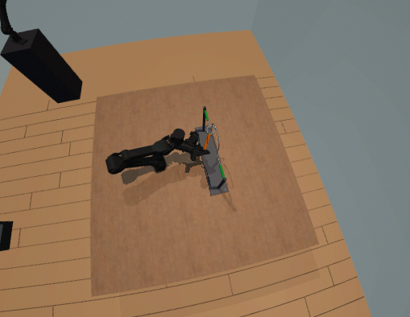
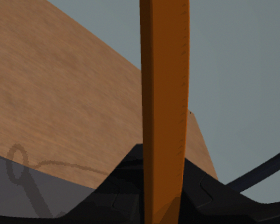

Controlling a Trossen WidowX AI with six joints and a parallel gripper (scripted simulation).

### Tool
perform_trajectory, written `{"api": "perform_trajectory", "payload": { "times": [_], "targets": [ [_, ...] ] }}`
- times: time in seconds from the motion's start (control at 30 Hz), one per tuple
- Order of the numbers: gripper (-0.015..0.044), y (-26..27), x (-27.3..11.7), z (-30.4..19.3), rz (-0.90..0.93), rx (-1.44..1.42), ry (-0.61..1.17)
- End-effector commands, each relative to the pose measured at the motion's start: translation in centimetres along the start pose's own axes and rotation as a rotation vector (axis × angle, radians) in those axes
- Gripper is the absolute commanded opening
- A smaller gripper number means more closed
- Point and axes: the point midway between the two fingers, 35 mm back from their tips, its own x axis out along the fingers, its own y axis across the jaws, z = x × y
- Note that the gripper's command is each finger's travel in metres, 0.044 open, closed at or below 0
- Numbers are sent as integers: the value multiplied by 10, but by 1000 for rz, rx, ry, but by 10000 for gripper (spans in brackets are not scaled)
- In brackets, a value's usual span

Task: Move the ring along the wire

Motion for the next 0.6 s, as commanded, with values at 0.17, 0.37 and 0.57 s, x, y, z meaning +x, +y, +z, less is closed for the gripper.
{"api": "perform_trajectory", "payload": {
  "times": [0.17, 0.37, 0.57],
  "targets": [
    [-150, 34, -4, 3, 102, 202, 6],
    [-150, 54, -9, 9, 162, 329, 23],
    [-150, 72, -15, 17, 217, 443, 38]
  ]
}}
